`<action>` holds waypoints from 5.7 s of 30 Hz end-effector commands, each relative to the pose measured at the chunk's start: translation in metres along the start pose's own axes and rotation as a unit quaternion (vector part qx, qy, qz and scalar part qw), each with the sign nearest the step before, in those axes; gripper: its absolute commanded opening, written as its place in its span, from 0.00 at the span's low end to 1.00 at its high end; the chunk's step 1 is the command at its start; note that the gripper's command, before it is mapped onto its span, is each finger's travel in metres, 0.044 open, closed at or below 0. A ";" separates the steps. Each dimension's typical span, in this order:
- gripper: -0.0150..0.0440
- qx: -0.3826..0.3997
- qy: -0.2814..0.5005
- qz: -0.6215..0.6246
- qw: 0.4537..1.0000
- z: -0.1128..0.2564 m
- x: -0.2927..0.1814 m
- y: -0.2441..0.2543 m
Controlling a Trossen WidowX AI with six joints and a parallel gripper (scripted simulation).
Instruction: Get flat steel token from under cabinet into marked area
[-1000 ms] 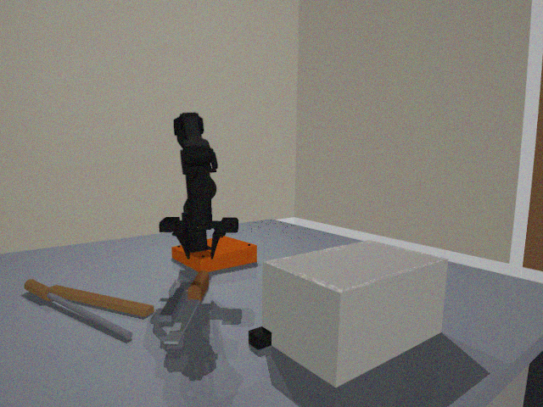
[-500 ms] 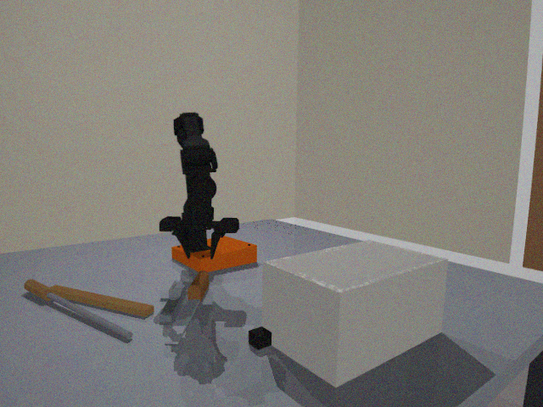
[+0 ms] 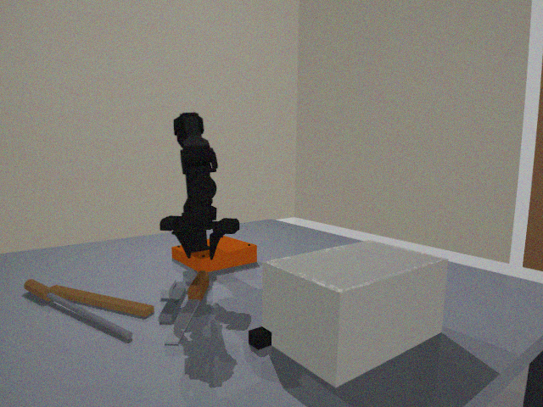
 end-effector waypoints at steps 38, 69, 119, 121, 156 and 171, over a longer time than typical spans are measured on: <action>0.71 0.000 0.000 -0.164 0.986 0.001 0.000 0.000; 0.71 0.000 0.000 -0.283 0.959 0.001 0.000 0.000; 0.71 0.000 0.001 -0.466 0.885 0.001 0.000 -0.001; 0.71 0.000 0.001 -0.473 0.881 0.001 0.000 -0.001; 0.71 0.000 0.001 -0.590 0.808 0.001 0.000 -0.001; 0.71 0.000 0.001 -0.636 0.771 0.001 0.000 -0.001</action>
Point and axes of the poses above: the point midway between the two fingers, 35 mm back from their tips, its own z axis back along the fingers, its own y axis across the jaws, x = y × z, the point moved 5 cm from there along z, back along the fingers, and after that the axes turned 7 degrees about z, right-handed, at the moved point
